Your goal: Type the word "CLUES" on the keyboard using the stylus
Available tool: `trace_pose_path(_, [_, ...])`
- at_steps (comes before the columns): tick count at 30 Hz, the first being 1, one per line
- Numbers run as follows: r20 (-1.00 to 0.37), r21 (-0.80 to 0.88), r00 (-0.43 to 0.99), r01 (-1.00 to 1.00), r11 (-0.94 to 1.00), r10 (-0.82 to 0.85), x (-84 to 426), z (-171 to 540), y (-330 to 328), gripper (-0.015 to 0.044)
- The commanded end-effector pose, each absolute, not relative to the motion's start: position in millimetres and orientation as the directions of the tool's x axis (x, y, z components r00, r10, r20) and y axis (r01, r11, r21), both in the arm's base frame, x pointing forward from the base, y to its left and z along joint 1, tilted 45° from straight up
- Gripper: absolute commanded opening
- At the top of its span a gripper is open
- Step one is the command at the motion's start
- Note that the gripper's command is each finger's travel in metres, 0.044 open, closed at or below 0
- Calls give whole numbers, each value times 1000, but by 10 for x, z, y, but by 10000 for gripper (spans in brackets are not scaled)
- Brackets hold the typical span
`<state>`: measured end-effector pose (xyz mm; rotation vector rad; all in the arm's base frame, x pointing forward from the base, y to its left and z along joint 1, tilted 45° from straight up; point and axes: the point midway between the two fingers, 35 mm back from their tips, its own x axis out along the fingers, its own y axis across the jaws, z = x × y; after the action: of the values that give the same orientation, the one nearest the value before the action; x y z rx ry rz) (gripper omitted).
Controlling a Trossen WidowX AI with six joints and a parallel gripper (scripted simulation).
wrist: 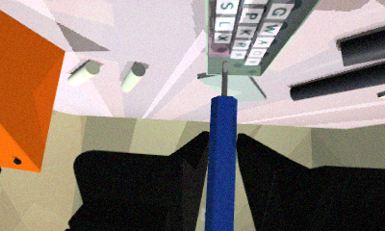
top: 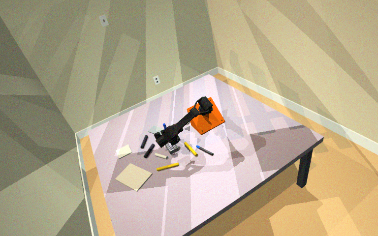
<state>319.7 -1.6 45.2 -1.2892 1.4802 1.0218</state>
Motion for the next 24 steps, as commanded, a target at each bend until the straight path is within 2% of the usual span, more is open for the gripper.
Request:
trace_pose_path(1, [-965,15,-44,-994,113,-258,3197,412,16,0])
trace_pose_path(19, [-965,15,-44,-994,113,-258,3201,345,86,0])
trace_pose_path(22, [-965,15,-44,-994,113,-258,3194,338,84,79])
trace_pose_path(24, [-965,15,-44,-994,113,-258,3194,338,84,81])
